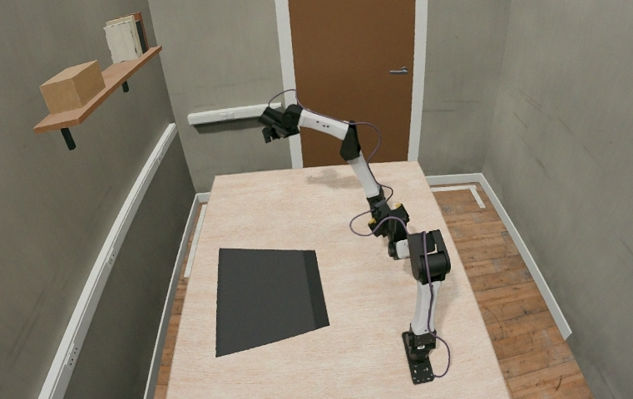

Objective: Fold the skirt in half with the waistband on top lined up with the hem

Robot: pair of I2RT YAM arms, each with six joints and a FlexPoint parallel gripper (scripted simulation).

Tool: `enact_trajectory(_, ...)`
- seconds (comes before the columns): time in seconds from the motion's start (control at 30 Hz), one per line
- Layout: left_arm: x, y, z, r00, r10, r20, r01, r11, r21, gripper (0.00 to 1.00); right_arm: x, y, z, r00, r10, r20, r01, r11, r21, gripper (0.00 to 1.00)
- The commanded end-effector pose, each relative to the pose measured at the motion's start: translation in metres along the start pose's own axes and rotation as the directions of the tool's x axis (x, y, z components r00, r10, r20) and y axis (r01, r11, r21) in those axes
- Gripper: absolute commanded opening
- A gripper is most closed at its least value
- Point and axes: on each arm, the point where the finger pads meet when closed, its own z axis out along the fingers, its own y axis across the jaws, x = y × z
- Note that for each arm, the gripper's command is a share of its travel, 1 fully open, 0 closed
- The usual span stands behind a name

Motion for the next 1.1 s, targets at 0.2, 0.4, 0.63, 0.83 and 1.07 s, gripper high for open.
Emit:
enact_trajectory(0.2, -0.006, -0.003, -0.001, 1.000, 0.002, 0.015, -0.002, 1.000, 0.006, 1.00, -0.004, -0.001, -0.003, 1.000, 0.012, 0.008, -0.012, 1.000, -0.005, 1.00)
enact_trajectory(0.4, -0.006, -0.003, -0.001, 1.000, 0.002, 0.015, -0.002, 1.000, 0.006, 1.00, -0.004, -0.001, -0.003, 1.000, 0.012, 0.008, -0.012, 1.000, -0.005, 1.00)
enact_trajectory(0.63, -0.004, 0.028, -0.032, 0.997, -0.071, -0.013, 0.068, 0.985, -0.159, 0.48, 0.027, 0.001, -0.024, 0.996, -0.090, -0.017, 0.087, 0.986, -0.143, 0.48)
enact_trajectory(0.83, -0.018, 0.069, -0.076, 0.980, -0.197, 0.002, 0.180, 0.891, -0.416, 0.48, 0.092, 0.009, -0.051, 0.951, -0.305, -0.038, 0.270, 0.887, -0.374, 0.48)
enact_trajectory(1.07, -0.015, 0.120, -0.125, 0.947, -0.321, 0.022, 0.255, 0.707, -0.659, 0.48, 0.157, 0.016, -0.080, 0.864, -0.504, -0.005, 0.406, 0.703, -0.584, 0.48)
